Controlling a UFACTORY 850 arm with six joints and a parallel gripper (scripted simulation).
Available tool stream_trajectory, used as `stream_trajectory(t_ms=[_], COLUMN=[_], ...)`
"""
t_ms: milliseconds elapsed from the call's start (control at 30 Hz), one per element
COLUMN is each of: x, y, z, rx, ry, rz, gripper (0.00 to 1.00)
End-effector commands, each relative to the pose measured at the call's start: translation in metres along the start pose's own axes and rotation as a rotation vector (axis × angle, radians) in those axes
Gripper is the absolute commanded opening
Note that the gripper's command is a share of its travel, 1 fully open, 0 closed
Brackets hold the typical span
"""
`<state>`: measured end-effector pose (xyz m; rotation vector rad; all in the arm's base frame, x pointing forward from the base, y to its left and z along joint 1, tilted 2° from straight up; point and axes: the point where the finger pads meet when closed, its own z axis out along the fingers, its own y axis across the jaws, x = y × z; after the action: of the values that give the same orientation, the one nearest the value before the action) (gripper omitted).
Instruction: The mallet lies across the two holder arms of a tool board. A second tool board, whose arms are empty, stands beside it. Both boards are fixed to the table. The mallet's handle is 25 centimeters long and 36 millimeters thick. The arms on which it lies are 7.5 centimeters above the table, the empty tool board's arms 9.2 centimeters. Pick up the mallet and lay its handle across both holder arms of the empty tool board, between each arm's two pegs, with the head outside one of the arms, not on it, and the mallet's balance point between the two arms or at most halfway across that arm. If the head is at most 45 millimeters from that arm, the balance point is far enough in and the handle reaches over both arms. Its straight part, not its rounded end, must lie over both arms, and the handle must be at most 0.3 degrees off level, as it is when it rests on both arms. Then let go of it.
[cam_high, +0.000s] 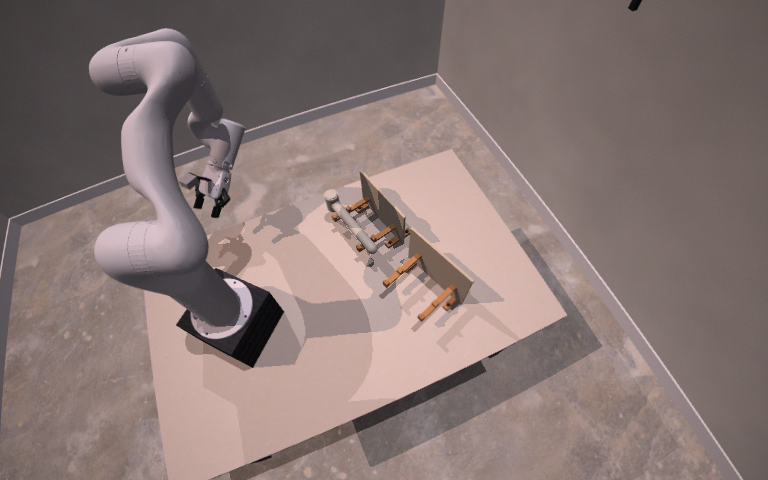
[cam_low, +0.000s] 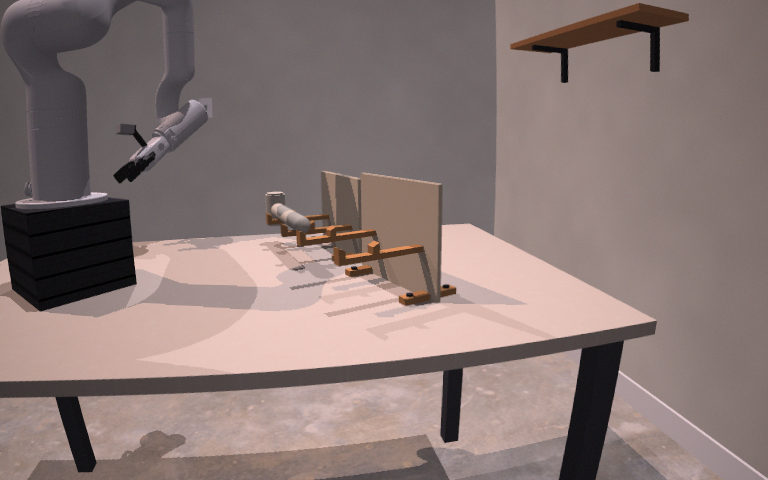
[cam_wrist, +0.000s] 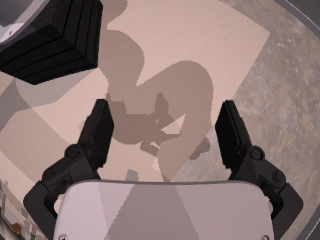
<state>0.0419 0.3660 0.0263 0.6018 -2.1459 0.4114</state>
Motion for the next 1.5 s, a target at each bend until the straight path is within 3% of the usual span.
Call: stream_trajectory(t_ms=[0,500,1000,1067,1133,1467], x=[0.0,-0.011,-0.052,-0.052,-0.06,-0.077], y=[0.0,-0.011,-0.07,-0.07,-0.088,-0.139], z=[-0.001,-0.023,-0.107,-0.107,-0.126,-0.171], rx=[-0.001,-0.036,-0.204,-0.204,-0.249,-0.376], ry=[-0.001,-0.032,-0.12,-0.12,-0.133,-0.148], rz=[0.0,0.131,0.663,0.663,0.791,1.122], gripper=[1.0,1.0,1.0,1.0,1.0,1.0])
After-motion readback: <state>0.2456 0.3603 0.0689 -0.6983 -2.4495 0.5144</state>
